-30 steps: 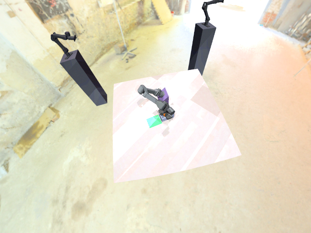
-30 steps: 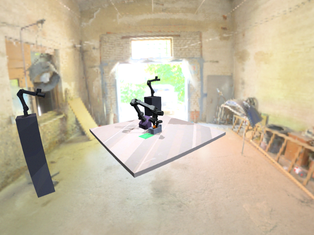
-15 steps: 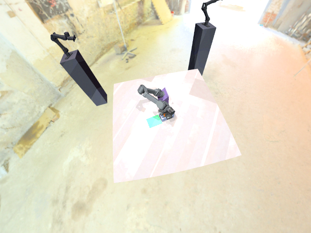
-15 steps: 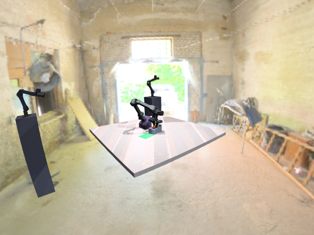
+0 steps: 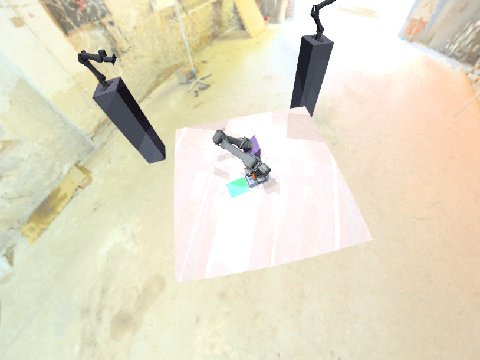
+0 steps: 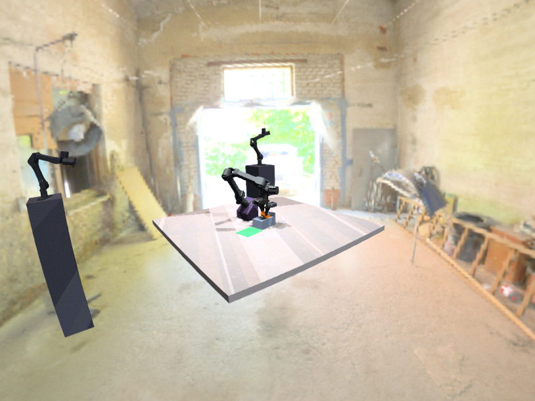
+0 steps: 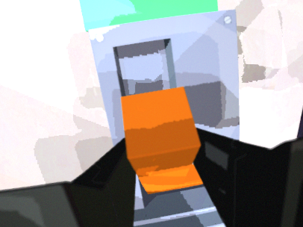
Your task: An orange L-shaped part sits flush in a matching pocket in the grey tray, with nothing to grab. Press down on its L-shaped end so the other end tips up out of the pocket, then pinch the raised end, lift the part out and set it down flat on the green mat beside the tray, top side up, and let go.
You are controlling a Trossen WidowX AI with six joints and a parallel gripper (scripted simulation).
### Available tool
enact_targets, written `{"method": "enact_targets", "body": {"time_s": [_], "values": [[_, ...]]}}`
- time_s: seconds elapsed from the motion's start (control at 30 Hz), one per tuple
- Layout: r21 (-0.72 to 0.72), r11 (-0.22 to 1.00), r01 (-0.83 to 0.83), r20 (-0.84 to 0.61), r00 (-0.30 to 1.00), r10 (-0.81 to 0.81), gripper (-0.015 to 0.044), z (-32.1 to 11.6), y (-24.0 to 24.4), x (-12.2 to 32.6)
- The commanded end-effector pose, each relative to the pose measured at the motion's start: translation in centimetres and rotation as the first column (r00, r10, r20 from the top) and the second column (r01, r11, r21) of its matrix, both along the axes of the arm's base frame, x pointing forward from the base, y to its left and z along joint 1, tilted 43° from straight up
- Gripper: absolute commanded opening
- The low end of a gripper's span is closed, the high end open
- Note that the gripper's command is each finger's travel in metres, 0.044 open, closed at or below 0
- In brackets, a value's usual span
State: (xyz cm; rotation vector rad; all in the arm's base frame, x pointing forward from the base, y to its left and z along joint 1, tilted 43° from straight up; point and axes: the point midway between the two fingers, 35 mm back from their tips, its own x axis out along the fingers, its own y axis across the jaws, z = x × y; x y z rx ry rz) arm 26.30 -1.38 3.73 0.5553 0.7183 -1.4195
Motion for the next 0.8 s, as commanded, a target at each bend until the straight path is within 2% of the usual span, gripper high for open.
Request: {"method": "enact_targets", "body": {"time_s": [0.0, 0.77], "values": [[0.004, 1.0, 0.002, 0.003, 1.0, -0.002, 0.0, 0.6, 0.6, 0.0], [0.005, 1.0, 0.002, 0.002, 1.0, -0.002, 0.0, 3.2, 3.0, 0.0]]}}
